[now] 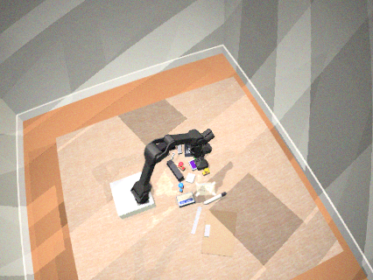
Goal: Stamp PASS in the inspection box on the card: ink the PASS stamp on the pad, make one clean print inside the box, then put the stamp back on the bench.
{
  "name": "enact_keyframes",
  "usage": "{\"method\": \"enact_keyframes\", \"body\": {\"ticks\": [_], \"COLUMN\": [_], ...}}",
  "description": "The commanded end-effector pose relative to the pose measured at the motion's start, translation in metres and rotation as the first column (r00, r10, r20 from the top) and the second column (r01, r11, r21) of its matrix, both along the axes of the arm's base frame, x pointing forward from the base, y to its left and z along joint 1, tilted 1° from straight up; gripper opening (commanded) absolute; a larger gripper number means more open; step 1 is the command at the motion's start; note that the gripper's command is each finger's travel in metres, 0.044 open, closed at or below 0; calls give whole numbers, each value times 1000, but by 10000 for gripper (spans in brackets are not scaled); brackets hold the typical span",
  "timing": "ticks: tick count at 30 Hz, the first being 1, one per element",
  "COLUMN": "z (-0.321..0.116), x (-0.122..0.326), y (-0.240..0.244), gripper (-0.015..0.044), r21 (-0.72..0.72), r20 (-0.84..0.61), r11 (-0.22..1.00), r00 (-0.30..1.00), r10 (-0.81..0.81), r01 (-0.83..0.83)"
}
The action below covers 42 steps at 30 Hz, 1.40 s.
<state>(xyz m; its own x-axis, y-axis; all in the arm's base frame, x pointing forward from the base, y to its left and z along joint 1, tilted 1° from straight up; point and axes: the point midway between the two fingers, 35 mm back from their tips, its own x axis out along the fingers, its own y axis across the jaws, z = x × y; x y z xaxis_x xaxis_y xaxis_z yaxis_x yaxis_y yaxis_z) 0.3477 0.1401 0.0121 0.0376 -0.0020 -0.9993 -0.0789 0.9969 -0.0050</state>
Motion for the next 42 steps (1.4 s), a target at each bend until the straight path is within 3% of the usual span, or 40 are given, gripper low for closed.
{"method": "enact_keyframes", "body": {"ticks": [1,42], "z": [2,35], "x": [0,0], "y": [0,1], "gripper": [0,0], "r21": [-1,-1], "r20": [1,1], "r11": [1000,1000], "r00": [1000,1000], "r10": [0,0], "r01": [0,0]}}
